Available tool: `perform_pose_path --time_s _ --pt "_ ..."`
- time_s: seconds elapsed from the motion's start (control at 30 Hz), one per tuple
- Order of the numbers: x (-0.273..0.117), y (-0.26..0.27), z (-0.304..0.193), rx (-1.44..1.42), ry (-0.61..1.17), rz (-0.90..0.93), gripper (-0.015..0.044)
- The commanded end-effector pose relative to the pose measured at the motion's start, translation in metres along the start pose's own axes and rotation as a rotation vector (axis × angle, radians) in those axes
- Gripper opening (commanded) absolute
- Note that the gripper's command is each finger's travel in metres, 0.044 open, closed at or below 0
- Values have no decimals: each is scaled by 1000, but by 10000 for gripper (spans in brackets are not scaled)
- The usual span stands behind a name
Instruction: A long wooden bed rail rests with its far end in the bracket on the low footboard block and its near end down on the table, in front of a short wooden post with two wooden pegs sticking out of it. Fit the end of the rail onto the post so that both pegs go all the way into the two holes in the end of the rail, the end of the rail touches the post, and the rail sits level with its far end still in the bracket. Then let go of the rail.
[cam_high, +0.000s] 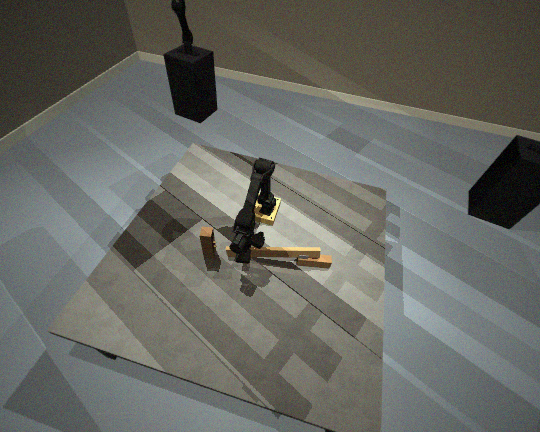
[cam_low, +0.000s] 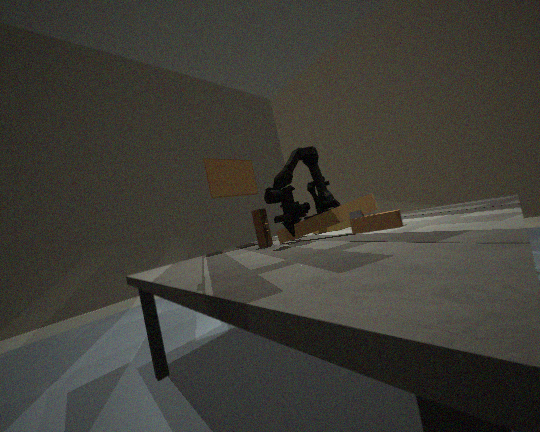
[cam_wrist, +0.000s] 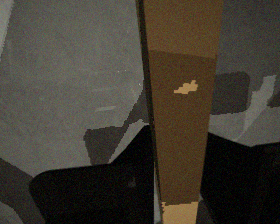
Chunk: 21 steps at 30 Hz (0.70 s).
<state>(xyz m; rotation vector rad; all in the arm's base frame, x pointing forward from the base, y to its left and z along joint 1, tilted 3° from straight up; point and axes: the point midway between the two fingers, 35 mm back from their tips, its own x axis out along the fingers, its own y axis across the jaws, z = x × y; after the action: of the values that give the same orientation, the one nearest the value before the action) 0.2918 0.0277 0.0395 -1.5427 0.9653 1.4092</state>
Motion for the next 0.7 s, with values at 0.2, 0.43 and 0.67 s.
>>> perform_pose_path --time_s 0.2,0.43,0.67 --pt "-7 -2 0 -3 1 -3 0" --pt "-10 -3 0 -3 1 -3 0" --pt "-14 -4 0 -3 1 -3 0"
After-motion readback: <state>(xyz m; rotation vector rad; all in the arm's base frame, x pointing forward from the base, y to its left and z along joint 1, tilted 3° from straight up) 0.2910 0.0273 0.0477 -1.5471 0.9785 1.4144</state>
